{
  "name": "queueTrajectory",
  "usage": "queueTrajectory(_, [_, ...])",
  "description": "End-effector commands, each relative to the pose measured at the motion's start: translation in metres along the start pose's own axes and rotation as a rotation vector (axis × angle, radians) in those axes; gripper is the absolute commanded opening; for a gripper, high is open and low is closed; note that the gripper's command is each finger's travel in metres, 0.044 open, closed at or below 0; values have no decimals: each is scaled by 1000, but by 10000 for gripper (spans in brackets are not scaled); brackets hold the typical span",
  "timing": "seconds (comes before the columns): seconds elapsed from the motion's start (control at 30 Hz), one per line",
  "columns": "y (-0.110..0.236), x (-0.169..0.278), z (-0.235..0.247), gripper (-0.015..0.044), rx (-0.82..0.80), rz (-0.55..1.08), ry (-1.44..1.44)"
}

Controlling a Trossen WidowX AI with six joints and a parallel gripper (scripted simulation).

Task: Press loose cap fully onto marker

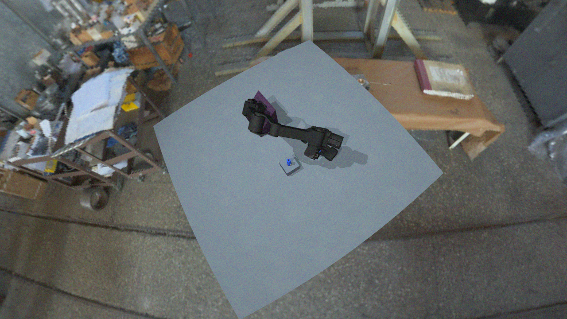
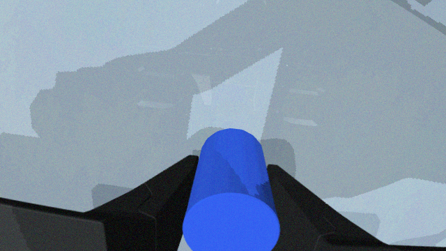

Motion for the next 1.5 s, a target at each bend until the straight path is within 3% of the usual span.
queueTrajectory(0.0, [15,0,1,0,-7,4,-7])
queueTrajectory(0.33, [39,-2,-1,0,-6,4,-7])
queueTrajectory(1.47, [80,-98,-60,0,-4,3,-4])
Point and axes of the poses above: the point midway between the two fingers, 35 mm back from their tips, its own y axis back along the fingers, its own z axis across the jaws, x = y × z, the point moved 8 cm from there along y, back along the fingers, and after that the axes turned 8 degrees about y, right-handed, at the moved point
